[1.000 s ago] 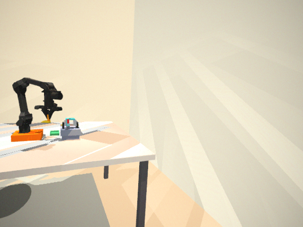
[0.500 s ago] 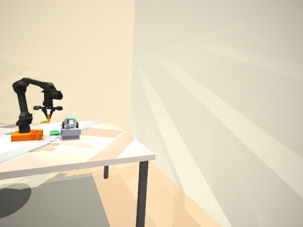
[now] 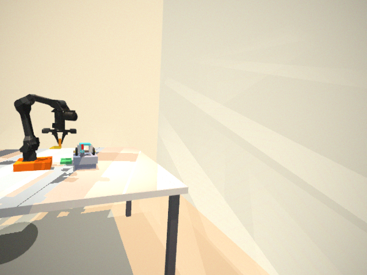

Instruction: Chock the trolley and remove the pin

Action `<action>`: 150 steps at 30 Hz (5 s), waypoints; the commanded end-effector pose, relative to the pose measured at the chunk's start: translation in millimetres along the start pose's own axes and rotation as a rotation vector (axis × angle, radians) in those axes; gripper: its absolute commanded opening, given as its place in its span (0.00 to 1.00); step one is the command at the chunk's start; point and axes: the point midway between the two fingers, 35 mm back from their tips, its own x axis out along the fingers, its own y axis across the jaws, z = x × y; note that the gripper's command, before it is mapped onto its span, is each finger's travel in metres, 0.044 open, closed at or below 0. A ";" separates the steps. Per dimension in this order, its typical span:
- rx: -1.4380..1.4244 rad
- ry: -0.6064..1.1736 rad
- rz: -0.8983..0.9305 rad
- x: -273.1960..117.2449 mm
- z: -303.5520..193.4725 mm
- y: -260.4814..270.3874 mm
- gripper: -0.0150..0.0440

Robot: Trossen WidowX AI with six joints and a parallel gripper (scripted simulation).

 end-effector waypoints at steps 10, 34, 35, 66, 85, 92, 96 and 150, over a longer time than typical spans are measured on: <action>-0.013 0.000 -0.005 3.0 46.6 -11.2 0.25; -0.013 -0.007 -0.006 7.1 125.3 -29.4 0.25; -0.013 -0.007 -0.007 7.2 128.6 -30.1 0.25; -0.013 -0.016 -0.008 10.2 233.3 -52.2 0.25; -0.197 -0.007 -0.006 12.6 272.5 -61.2 0.25; -0.441 0.009 0.000 12.6 273.2 -61.3 0.25; -0.585 0.018 0.003 12.6 273.5 -61.3 0.25; -1.583 0.079 0.048 21.8 279.4 -90.2 0.25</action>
